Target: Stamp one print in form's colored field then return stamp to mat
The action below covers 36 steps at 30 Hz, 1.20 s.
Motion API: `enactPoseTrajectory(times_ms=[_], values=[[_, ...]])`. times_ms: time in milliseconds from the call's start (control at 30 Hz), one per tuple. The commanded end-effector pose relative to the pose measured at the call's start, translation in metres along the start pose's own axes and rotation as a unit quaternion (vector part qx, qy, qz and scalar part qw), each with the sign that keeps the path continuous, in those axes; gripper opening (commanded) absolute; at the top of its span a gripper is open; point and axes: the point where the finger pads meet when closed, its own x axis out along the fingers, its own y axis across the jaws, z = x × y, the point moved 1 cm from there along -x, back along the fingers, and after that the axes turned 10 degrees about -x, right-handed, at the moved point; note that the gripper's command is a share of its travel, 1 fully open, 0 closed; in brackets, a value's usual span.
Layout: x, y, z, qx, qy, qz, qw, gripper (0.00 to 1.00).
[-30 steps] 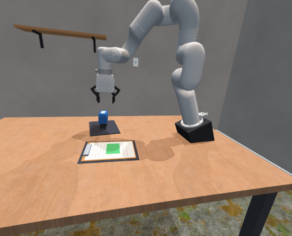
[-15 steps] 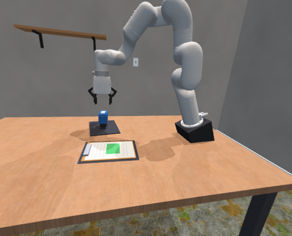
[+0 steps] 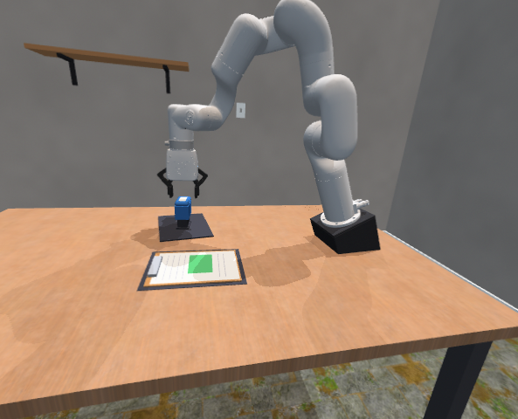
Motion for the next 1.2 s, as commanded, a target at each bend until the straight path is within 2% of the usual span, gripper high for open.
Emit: enactPoseTrajectory(times_ms=[0,200,400,967,1000,1167], values=[[0.028,-0.003,-0.001,0.0,-0.001,-0.003,1.0,0.89],[0.045,-0.003,-0.001,0.0,-0.001,-0.003,1.0,0.89],[0.051,-0.003,-0.001,0.0,-0.001,-0.003,1.0,0.89],[0.053,-0.003,-0.001,0.0,-0.001,-0.003,1.0,0.89],[0.053,-0.003,-0.001,0.0,-0.001,-0.003,1.0,0.29],[0.053,-0.003,-0.001,0.0,-0.001,-0.003,1.0,0.29]])
